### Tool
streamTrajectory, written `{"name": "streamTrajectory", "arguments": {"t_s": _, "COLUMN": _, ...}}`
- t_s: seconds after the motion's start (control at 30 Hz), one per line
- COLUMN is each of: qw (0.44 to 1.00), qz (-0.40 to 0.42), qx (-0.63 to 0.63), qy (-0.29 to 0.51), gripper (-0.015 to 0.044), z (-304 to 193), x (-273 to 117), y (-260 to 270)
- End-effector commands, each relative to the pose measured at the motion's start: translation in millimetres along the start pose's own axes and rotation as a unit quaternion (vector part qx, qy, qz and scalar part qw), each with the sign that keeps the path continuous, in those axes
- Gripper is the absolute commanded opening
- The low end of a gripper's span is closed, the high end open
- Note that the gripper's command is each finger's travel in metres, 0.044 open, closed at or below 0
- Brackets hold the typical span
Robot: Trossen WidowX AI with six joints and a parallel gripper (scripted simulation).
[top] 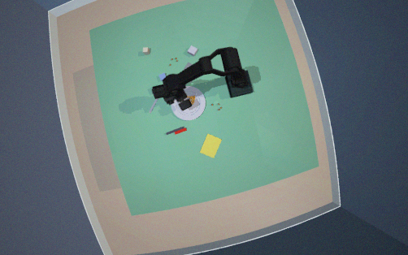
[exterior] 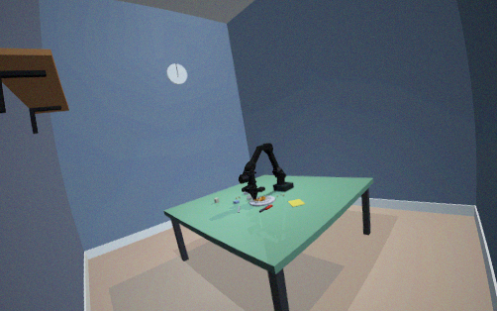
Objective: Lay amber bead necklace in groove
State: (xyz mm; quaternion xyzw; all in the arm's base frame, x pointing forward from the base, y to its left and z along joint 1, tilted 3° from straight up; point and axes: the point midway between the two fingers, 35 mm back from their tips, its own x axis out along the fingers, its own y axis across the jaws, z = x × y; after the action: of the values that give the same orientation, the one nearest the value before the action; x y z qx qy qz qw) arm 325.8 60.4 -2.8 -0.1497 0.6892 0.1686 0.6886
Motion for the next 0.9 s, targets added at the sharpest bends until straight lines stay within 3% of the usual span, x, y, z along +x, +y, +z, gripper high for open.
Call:
{"name": "streamTrajectory", "arguments": {"t_s": 0.0, "qw": 1.000, "qz": 0.000, "qx": 0.000, "qy": 0.000, "gripper": 0.0000, "z": 0.0, "x": 0.0, "y": -0.2}}
{"name": "streamTrajectory", "arguments": {"t_s": 0.87, "qw": 1.000, "qz": 0.001, "qx": -0.002, "qy": 0.005, "gripper": 0.0000, "z": -0.7, "x": 5.3, "y": -7.5}}
